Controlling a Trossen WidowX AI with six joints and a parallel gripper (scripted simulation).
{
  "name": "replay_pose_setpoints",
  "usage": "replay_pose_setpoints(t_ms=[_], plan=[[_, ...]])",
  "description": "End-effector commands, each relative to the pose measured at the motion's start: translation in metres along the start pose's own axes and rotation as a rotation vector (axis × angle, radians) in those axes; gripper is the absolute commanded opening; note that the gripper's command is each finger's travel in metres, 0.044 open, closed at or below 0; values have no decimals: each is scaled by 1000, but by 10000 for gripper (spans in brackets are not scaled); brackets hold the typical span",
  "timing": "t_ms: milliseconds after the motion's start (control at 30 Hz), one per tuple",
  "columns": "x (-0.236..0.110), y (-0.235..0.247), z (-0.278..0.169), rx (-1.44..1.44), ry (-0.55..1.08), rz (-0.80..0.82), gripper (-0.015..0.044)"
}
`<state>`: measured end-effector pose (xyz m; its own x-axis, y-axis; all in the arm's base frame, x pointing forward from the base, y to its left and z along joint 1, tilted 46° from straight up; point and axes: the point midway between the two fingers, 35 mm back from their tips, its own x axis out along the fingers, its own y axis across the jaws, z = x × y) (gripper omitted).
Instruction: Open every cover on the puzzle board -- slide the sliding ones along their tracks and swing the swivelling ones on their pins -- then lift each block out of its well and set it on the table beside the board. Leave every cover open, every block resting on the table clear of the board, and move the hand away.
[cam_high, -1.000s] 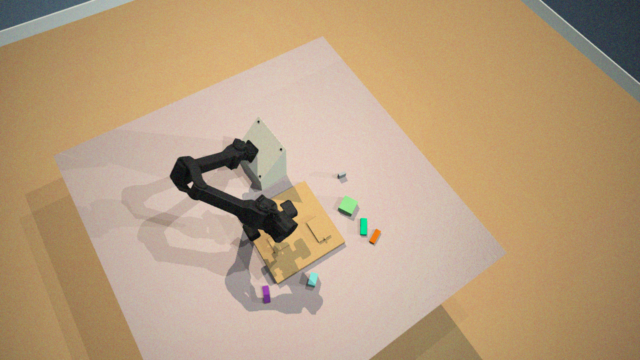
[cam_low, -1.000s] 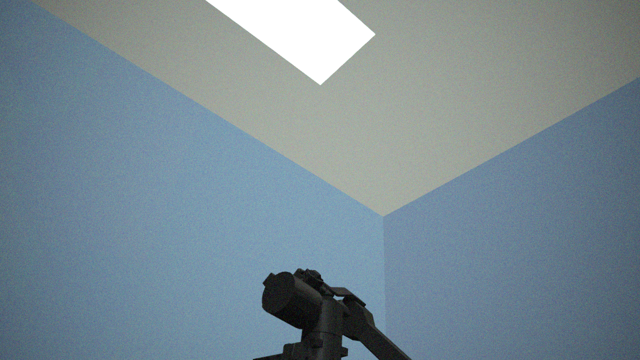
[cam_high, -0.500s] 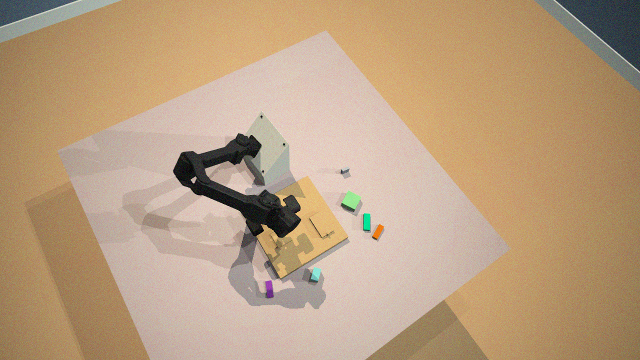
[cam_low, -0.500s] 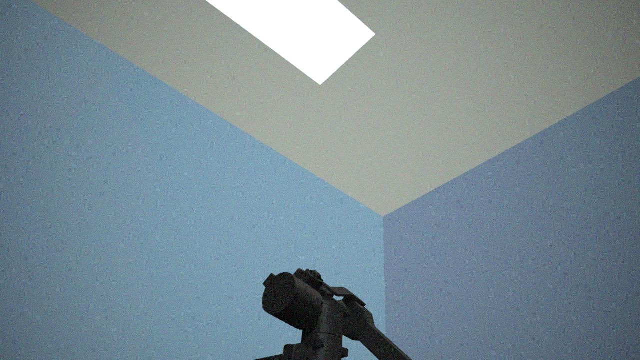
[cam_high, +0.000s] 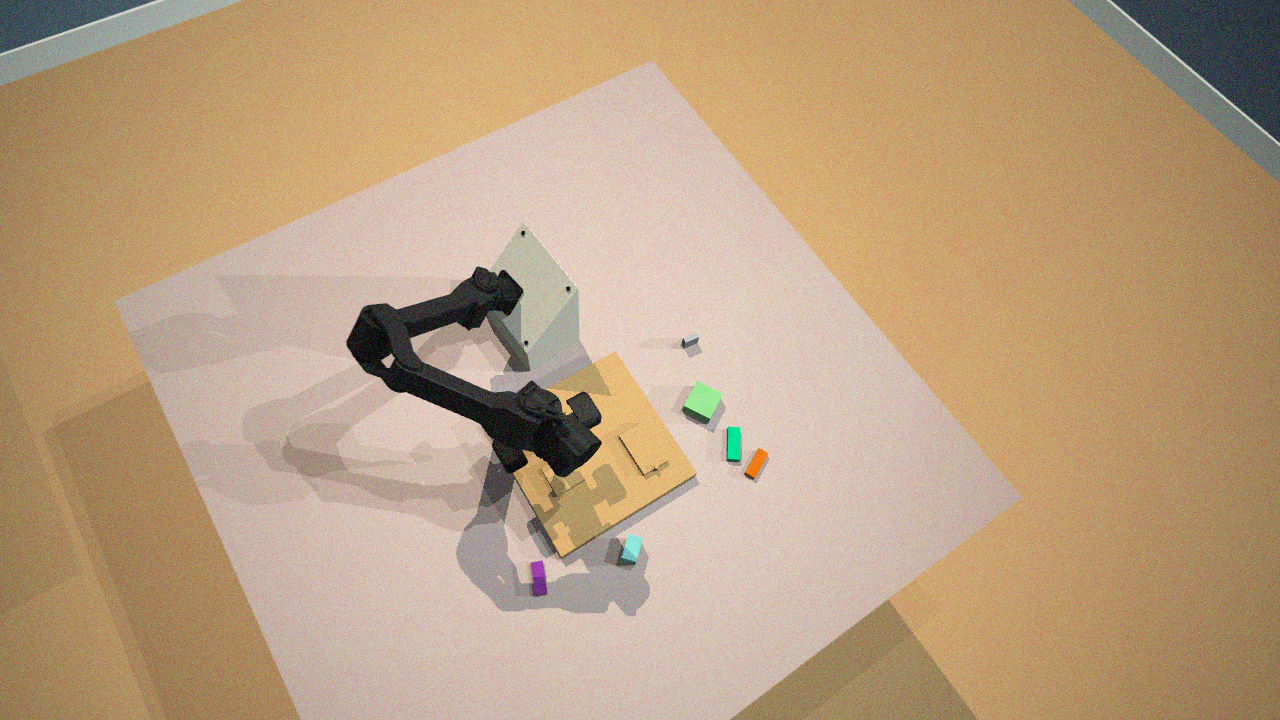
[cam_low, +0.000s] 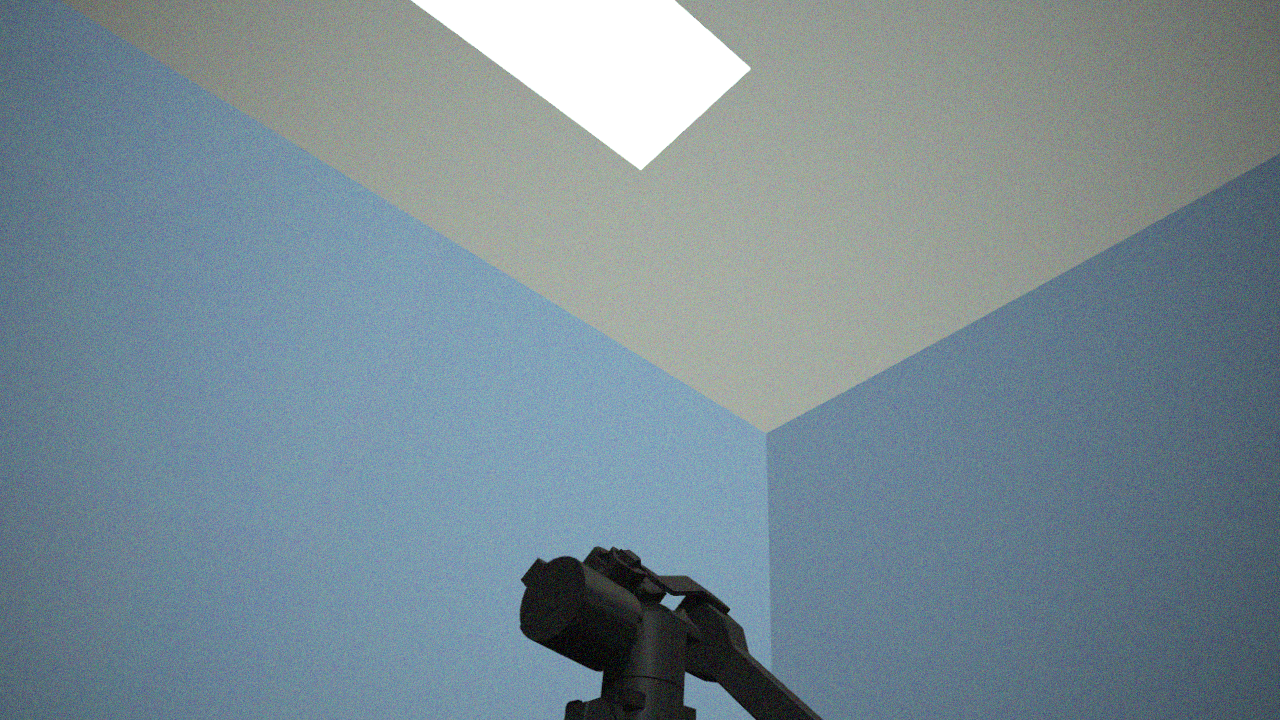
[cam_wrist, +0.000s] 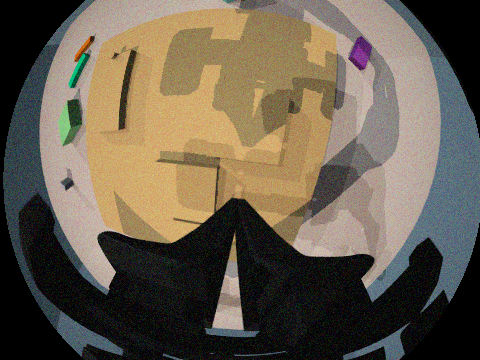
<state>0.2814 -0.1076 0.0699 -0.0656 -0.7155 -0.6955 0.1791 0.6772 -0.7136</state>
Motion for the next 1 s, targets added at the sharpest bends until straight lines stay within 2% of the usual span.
replay_pose_setpoints(t_ms=[0, 967], plan=[[5, 0, 0, -4, -1, -3, 0], [33, -1, 0, -4, -1, -3, 0]])
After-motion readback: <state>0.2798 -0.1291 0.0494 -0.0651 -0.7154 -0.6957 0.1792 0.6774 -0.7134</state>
